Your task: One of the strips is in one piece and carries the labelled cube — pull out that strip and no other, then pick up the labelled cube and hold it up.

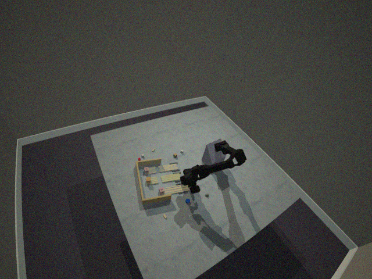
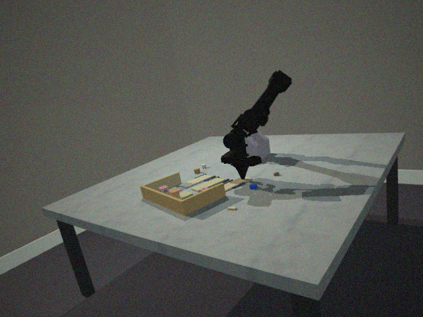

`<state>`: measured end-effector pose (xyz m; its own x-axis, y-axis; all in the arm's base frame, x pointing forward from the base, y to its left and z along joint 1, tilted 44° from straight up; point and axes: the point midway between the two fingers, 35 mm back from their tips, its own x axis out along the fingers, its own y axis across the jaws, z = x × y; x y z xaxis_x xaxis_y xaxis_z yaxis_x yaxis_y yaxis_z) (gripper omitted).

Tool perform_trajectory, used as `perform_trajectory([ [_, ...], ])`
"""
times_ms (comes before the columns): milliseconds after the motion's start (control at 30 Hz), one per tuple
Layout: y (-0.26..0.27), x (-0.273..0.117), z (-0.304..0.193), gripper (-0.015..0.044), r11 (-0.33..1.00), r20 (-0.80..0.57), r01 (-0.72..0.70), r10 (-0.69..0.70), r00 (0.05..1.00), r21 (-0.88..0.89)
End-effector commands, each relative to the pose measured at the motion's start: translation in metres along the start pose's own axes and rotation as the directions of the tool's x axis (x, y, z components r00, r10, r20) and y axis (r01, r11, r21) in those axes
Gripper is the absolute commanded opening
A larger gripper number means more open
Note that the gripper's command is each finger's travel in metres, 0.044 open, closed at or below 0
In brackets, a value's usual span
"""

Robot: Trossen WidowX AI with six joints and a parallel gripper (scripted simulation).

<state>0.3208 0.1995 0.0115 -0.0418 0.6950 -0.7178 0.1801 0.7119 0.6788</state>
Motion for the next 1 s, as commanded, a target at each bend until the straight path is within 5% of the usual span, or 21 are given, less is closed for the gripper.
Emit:
perform_trajectory([
  [0, -0.001, 0.008, -0.016, 0.0, 1.0, -0.033, 0.005, -0.005, 0.999, 0.003],
  [967, 0.0, 0.007, -0.056, 0.0, 1.0, -0.035, 0.005, -0.005, 0.999, 0.005],
])
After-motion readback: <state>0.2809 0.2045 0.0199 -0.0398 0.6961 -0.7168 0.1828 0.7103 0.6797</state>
